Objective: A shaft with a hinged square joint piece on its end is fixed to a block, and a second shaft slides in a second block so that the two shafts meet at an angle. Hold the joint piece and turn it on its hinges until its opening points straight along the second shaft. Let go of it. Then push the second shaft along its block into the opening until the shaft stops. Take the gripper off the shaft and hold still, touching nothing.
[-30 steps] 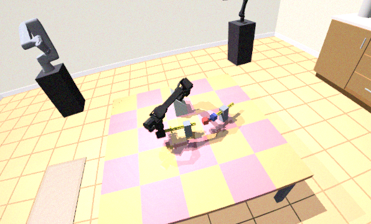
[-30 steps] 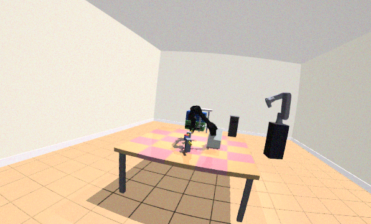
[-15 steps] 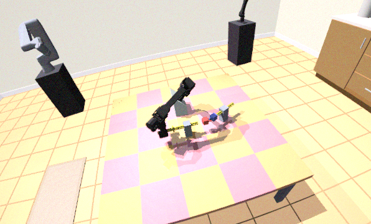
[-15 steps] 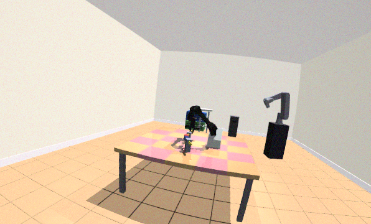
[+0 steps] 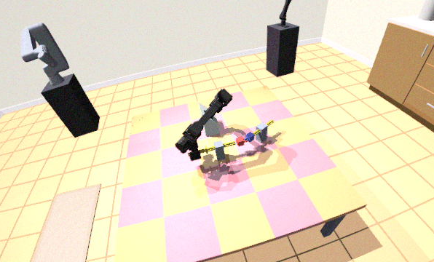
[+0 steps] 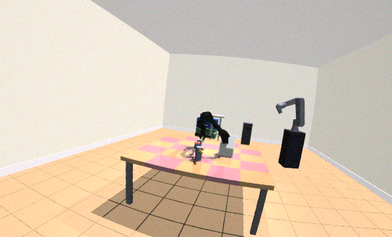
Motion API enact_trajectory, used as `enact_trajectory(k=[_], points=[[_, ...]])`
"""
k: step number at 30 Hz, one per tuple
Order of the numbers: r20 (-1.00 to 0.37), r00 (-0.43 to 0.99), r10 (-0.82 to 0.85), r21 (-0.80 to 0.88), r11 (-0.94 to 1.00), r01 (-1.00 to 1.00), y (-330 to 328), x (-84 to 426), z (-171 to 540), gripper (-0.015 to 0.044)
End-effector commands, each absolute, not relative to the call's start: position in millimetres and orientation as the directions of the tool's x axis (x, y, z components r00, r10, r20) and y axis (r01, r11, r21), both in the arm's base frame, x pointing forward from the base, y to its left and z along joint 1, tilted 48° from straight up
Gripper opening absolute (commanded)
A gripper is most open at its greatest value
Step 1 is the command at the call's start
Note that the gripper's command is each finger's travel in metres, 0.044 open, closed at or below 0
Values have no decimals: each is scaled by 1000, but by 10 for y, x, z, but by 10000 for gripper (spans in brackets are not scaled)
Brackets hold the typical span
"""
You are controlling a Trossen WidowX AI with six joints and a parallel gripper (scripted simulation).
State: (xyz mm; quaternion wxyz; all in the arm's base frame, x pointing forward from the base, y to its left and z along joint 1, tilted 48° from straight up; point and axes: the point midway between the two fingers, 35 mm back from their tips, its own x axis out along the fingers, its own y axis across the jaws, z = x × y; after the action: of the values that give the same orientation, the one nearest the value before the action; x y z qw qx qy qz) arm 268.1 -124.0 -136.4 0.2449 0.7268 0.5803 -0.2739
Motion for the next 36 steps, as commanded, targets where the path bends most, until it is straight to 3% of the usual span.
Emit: enact_trajectory(k=[1,36], points=[[-682,177,709,37,-209,977,-1195,2691,-1318,0],[-682,175,710,35,-207,978,-894,2741,-1000,0]])
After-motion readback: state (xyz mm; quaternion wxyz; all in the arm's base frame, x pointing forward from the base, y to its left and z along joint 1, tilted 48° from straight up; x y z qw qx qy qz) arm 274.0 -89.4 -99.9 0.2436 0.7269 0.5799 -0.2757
